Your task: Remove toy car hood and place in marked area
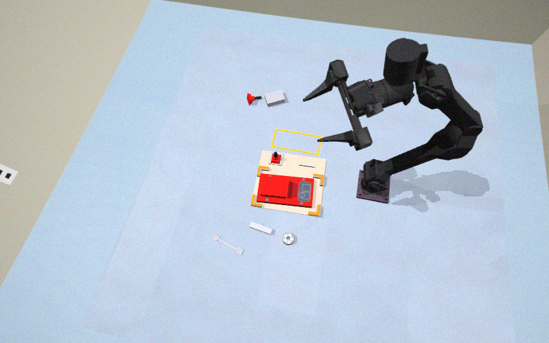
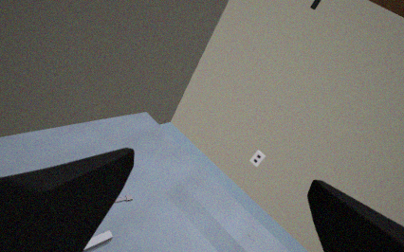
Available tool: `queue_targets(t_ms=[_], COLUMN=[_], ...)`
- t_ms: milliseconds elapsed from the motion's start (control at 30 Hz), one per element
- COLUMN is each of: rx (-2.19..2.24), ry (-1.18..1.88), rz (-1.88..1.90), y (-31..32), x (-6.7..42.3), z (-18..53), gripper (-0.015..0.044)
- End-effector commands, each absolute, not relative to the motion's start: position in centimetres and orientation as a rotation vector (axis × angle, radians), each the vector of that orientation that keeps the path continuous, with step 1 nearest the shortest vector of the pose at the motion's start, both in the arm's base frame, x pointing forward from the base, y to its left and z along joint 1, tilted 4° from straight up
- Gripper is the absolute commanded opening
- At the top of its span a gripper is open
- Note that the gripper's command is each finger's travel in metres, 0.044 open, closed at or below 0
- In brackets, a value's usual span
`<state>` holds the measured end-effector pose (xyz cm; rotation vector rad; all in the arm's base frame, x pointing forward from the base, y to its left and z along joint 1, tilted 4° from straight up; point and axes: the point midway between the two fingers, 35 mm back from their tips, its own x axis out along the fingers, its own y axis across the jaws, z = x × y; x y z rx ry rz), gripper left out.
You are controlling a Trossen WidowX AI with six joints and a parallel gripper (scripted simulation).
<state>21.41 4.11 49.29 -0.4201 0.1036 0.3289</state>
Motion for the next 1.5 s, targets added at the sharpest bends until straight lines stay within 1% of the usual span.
queue_targets(t_ms=[0,300,700,833,1033,1467], rx=[-0.341,-0.172,-0.014,0.015,0.031,0.030], ry=[0.254,0.604,1.098,1.263,1.492,1.516], rz=[0.329,0.279,0.116,0.036,-0.098,-0.113], y=[3.8,3.3,3.0,2.9,2.7,2.7], x=[24.8,30.8,35.7,36.2,35.6,35.3], z=[46.1,38.0,25.3,20.9,15.0,14.0], gripper=[0.0440,0.0440,0.0440,0.0440,0.0440,0.0440])
